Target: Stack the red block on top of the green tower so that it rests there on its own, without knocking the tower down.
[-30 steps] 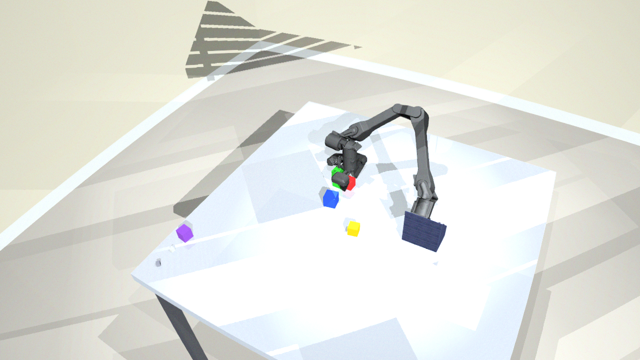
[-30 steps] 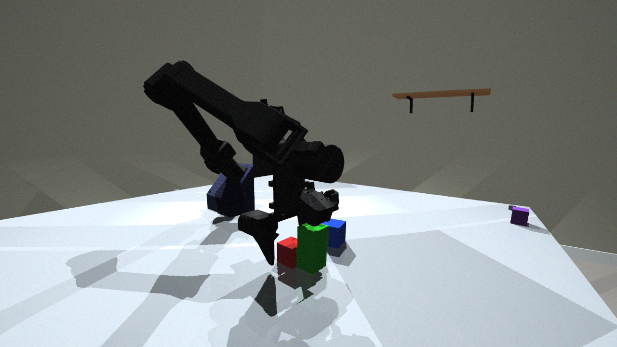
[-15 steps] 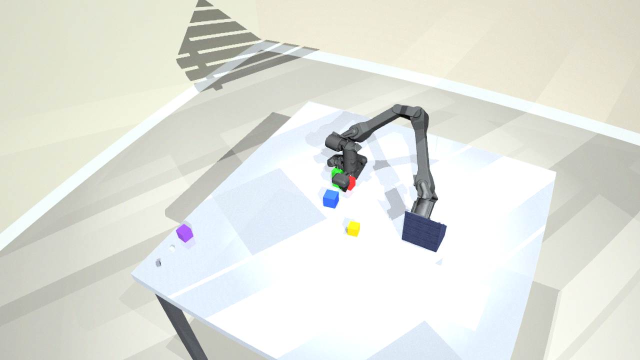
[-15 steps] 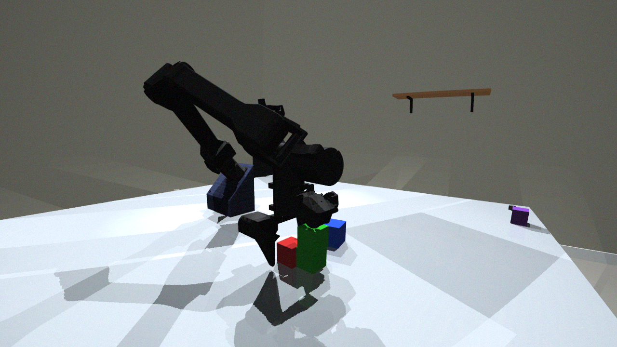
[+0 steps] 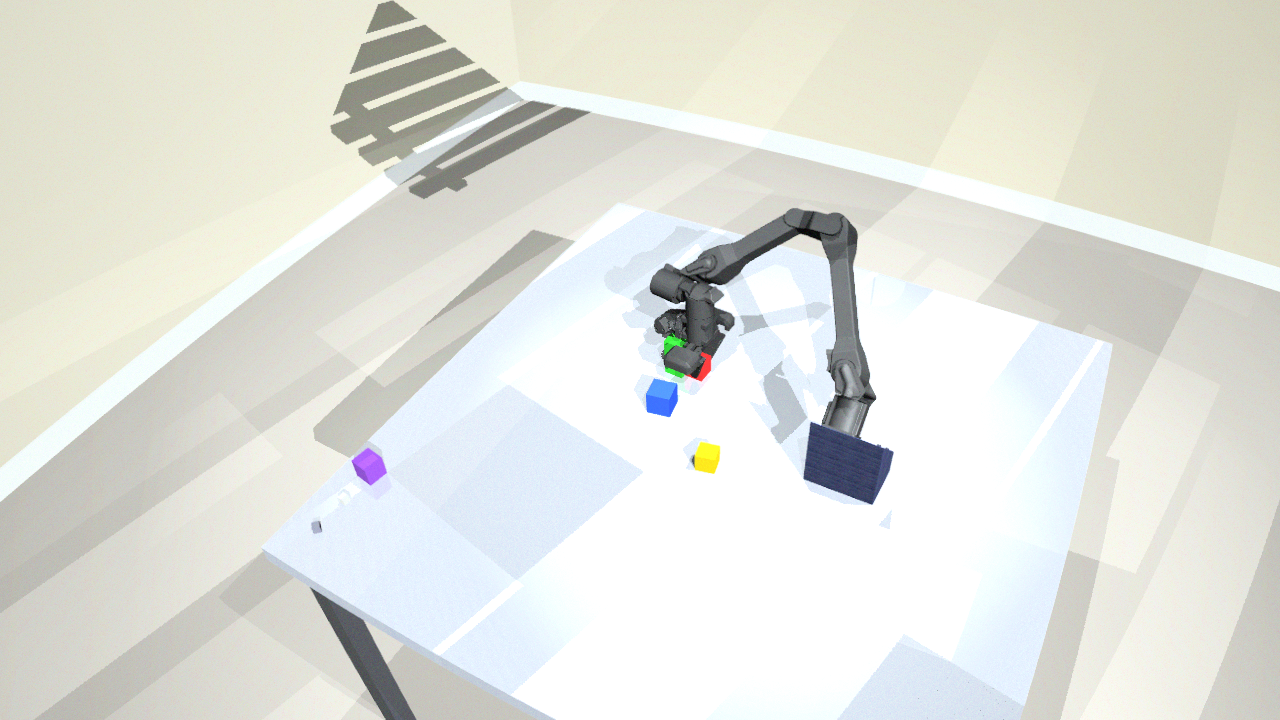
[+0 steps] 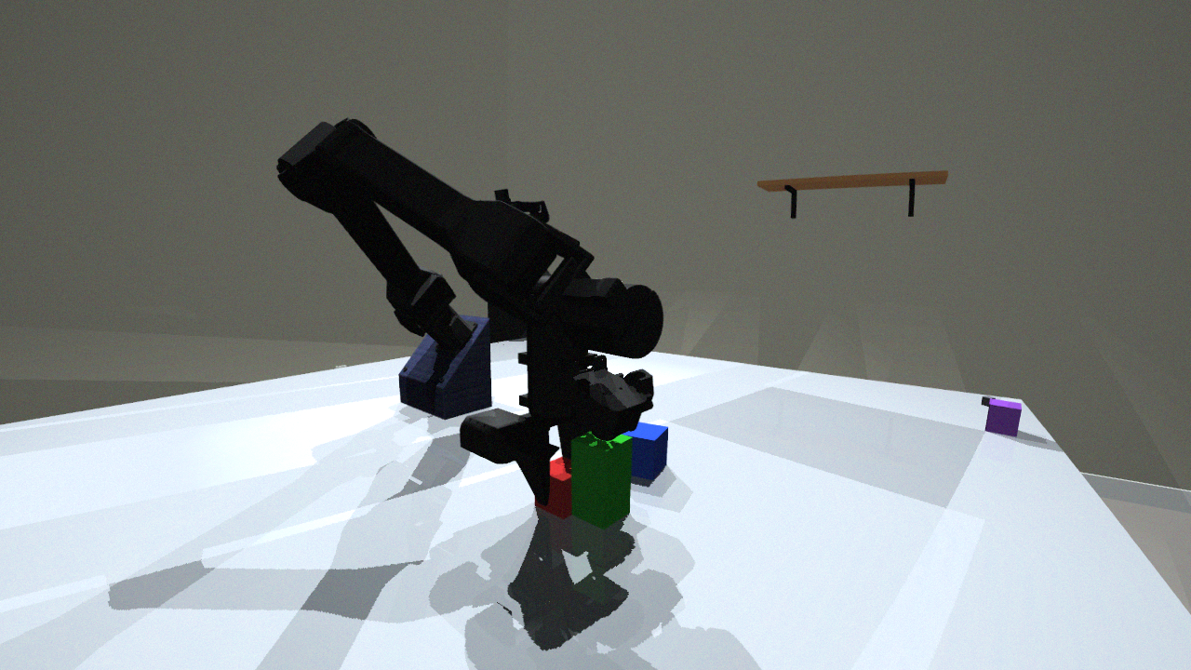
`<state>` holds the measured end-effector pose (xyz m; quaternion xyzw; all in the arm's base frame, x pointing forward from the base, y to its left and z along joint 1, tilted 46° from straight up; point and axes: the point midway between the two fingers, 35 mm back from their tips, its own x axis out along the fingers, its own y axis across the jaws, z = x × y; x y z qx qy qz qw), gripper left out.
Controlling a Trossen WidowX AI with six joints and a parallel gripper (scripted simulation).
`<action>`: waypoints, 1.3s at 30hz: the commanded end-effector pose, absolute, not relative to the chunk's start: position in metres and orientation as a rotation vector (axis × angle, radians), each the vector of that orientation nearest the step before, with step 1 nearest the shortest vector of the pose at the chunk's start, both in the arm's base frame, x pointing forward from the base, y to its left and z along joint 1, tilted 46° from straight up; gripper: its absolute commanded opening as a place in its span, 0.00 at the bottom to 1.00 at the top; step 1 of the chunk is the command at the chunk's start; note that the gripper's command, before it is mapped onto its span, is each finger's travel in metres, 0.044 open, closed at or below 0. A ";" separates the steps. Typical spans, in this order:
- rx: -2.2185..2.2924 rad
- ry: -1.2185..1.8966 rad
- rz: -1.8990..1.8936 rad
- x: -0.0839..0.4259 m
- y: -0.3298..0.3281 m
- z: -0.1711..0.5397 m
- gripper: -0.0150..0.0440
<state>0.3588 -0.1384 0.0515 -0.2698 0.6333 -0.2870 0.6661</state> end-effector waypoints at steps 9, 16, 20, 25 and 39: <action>-0.611 1.432 -0.642 0.358 -0.114 0.075 0.25; -0.610 1.433 -0.641 0.357 -0.087 0.100 0.25; -0.610 1.433 -0.640 0.356 -0.071 0.115 0.25; -0.609 1.434 -0.640 0.355 -0.054 0.131 0.25; -0.609 1.433 -0.640 0.372 -0.050 0.132 0.25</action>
